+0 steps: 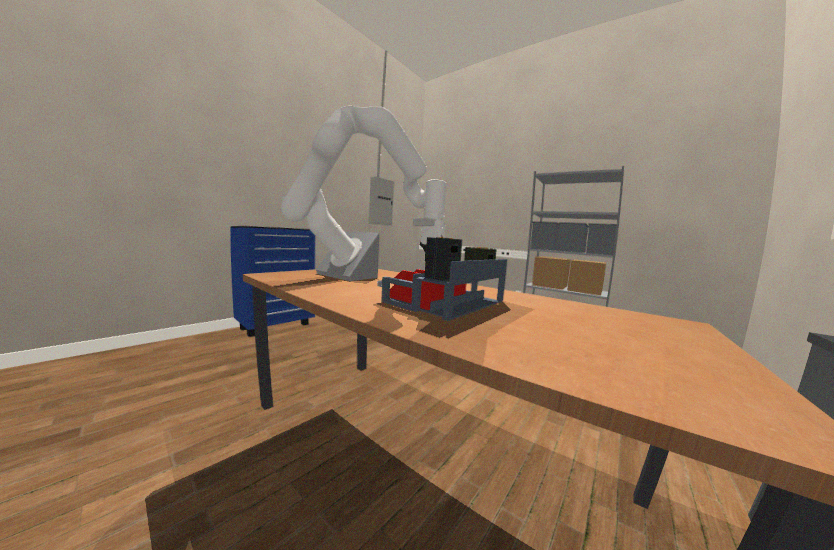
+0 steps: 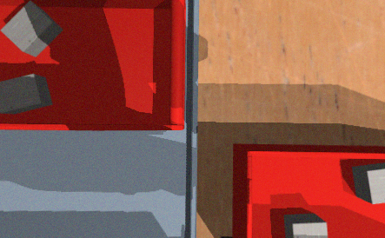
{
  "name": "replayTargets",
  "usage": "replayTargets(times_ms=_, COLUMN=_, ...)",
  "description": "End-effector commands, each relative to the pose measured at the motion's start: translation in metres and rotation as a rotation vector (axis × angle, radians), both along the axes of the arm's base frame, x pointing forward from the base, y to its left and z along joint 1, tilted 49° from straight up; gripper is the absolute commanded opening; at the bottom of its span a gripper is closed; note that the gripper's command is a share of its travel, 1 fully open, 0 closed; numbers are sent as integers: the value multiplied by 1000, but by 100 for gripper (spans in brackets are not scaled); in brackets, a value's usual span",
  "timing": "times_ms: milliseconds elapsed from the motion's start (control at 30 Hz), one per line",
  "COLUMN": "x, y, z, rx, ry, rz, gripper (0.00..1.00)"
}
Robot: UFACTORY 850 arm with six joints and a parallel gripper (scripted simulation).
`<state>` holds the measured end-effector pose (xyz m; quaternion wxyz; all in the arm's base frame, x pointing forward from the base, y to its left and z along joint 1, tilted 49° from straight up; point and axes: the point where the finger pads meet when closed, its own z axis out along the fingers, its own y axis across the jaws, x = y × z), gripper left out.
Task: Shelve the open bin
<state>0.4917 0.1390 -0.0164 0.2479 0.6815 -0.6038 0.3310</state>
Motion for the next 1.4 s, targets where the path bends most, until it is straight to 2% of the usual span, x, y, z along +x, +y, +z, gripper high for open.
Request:
replayTargets(times_ms=0, x=1, y=-3, z=-3, rx=1, ry=-1, rz=1, gripper=34)
replayTargets(times_ms=1367, x=5, y=-21, z=-19, rx=1, ry=-1, rz=1, gripper=34)
